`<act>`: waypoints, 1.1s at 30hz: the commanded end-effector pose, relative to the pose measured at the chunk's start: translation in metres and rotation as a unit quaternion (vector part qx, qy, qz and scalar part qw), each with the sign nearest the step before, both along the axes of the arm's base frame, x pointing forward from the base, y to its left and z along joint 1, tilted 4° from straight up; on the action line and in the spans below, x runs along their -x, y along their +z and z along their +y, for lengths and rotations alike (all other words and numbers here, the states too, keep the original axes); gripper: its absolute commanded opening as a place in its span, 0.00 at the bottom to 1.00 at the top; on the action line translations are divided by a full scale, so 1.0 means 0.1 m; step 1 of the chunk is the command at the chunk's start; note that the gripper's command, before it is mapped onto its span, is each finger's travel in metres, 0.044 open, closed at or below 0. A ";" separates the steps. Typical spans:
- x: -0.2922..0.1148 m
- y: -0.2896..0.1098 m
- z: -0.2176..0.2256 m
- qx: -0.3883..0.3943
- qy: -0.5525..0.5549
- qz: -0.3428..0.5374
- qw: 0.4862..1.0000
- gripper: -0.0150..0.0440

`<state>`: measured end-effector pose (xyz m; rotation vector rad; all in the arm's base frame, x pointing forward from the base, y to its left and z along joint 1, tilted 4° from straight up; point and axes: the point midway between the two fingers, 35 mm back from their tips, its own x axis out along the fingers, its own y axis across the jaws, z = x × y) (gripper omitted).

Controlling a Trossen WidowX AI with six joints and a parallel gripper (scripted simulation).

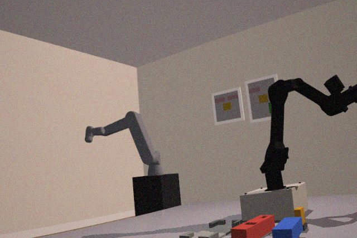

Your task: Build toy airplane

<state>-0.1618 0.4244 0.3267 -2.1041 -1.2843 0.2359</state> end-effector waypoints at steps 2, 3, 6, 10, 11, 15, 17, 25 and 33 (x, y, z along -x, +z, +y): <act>-0.02 0.00 0.01 -0.001 -0.001 0.002 1.000 1.00; -0.10 -0.02 0.06 -0.002 -0.004 0.006 1.000 1.00; -0.52 -0.09 0.27 -0.009 -0.024 0.036 0.999 1.00; -1.18 -0.24 0.47 -0.015 -0.053 0.086 0.995 1.00; -1.35 -0.28 0.50 -0.016 -0.061 0.100 0.993 1.00; -1.93 -0.48 0.56 -0.022 -0.073 0.162 0.984 1.00; -2.26 -0.60 0.55 -0.024 -0.090 0.197 0.976 1.00; -3.56 -1.10 0.14 -0.050 -0.194 0.356 0.913 1.00; -4.59 -1.63 -0.79 -0.115 -0.335 0.509 0.785 1.00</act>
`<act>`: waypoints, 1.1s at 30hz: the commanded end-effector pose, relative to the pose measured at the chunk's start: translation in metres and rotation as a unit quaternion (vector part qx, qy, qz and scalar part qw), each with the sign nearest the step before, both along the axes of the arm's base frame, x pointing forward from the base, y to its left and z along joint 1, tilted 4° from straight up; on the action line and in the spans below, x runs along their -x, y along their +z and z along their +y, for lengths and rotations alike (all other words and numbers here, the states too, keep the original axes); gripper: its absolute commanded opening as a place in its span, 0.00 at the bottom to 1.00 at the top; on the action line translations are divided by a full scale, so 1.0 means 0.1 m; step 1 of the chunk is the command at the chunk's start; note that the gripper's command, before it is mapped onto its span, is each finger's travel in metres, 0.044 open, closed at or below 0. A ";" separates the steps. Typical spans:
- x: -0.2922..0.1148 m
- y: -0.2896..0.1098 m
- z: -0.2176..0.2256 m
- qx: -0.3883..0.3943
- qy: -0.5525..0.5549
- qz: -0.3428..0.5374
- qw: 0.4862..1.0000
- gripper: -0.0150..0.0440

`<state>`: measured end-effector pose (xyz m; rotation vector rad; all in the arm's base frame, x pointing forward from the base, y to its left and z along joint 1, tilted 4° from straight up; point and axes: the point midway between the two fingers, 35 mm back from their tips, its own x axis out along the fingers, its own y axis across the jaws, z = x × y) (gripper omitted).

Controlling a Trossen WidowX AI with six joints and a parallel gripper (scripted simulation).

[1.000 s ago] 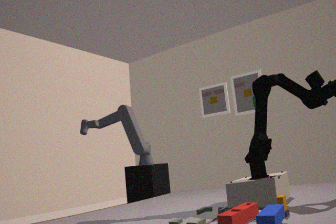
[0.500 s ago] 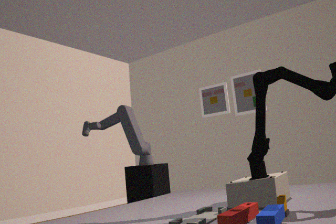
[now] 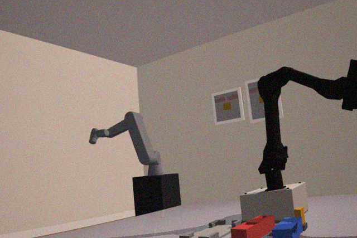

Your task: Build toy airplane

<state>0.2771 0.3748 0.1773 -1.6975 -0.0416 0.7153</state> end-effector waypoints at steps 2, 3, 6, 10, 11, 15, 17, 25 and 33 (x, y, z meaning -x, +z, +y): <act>-0.38 -0.26 -0.58 -0.023 -0.094 0.088 0.991 1.00; -0.46 -0.33 -0.74 -0.030 -0.119 0.110 0.986 1.00; -0.63 -0.50 -1.18 -0.057 -0.198 0.171 0.964 1.00; -0.74 -0.70 -1.80 -0.111 -0.322 0.250 0.906 1.00; -0.74 -0.75 -1.97 -0.128 -0.358 0.270 0.885 1.00; -0.66 -0.93 -2.63 -0.197 -0.500 0.335 0.774 1.00; -0.56 -0.99 -2.93 -0.230 -0.569 0.359 0.703 1.00; 0.03 -1.11 -3.80 -0.332 -0.776 0.386 0.373 1.00; 0.03 -1.38 -3.83 -0.333 -0.779 0.385 0.365 1.00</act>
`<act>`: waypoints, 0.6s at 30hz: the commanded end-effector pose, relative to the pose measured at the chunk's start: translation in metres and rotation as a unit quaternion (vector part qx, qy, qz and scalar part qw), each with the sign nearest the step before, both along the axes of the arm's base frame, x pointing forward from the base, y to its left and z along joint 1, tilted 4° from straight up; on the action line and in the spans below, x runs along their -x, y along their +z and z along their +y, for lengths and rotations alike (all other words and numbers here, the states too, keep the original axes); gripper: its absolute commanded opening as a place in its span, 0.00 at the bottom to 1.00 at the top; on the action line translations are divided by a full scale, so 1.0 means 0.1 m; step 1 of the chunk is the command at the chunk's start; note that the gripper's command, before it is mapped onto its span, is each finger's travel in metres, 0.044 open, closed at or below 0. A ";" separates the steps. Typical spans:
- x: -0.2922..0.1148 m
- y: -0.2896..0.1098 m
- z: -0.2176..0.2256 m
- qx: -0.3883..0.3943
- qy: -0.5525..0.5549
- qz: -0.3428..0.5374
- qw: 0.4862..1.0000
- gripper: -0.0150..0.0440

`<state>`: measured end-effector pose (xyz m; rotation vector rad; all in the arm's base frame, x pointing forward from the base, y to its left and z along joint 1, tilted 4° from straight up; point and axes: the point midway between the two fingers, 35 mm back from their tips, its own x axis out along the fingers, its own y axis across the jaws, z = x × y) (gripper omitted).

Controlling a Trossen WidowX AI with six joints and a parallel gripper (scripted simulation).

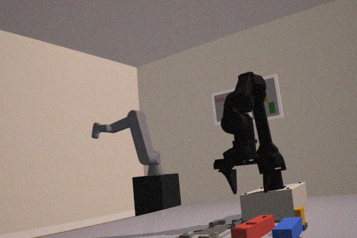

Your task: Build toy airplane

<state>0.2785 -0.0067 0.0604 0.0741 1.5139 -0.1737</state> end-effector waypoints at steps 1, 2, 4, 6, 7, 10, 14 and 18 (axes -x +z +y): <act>0.05 -0.35 -0.02 -0.002 -0.006 0.013 1.000 1.00; 0.05 -0.44 -0.03 -0.002 -0.006 0.013 1.000 1.00; 0.05 -0.47 -0.03 -0.002 -0.006 0.013 1.000 1.00; 0.05 -0.47 -0.03 -0.002 -0.006 0.013 1.000 1.00; 0.05 -0.48 -0.03 -0.002 -0.006 0.013 1.000 1.00; 0.05 -0.61 -0.04 -0.002 -0.006 0.014 1.000 1.00; 0.05 -0.62 -0.04 -0.002 -0.006 0.014 1.000 1.00; 0.05 -0.68 -0.04 -0.002 -0.006 0.014 1.000 1.00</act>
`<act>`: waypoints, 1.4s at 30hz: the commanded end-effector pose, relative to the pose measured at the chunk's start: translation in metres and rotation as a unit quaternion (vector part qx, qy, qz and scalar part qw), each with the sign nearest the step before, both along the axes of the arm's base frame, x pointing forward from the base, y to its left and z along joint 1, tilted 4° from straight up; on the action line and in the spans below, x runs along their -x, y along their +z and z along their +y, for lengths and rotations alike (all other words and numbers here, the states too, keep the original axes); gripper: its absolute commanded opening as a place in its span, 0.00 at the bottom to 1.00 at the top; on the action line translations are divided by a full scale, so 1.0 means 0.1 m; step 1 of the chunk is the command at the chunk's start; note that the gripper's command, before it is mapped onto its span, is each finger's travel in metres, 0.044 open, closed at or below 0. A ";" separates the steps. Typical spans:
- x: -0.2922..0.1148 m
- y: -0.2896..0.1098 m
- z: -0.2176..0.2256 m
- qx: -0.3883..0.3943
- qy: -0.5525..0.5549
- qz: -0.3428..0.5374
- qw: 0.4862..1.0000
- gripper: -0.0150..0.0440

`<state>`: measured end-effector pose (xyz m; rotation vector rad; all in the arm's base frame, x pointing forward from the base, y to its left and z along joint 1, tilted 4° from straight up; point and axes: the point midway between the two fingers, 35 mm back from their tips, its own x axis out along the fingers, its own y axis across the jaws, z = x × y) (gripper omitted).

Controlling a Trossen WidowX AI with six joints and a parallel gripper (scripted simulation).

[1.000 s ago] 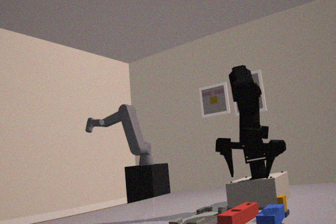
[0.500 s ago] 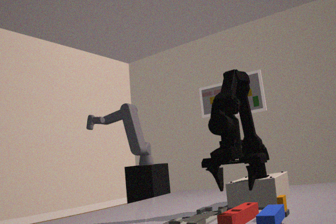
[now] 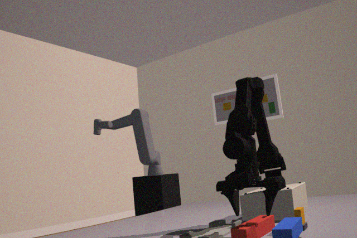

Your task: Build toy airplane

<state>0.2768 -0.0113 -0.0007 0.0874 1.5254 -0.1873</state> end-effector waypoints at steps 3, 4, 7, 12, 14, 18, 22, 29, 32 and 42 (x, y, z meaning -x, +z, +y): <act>0.03 -0.12 0.00 -0.002 0.002 0.008 1.000 1.00; 0.02 -0.13 0.00 -0.002 0.002 0.008 1.000 1.00; 0.02 -0.18 0.00 -0.002 0.002 0.008 1.000 1.00; 0.02 -0.26 -0.01 -0.002 0.002 0.008 1.000 1.00; 0.02 -0.30 -0.01 -0.002 0.002 0.008 1.000 1.00; 0.02 -0.36 -0.02 -0.002 0.002 0.008 1.000 1.00; 0.02 -0.43 -0.02 -0.002 0.002 0.008 1.000 1.00; 0.03 -0.50 -0.02 -0.002 0.002 0.008 1.000 0.96; 0.03 -0.50 -0.02 -0.002 0.002 0.008 1.000 0.82; 0.03 -0.50 -0.02 -0.002 0.002 0.008 1.000 0.54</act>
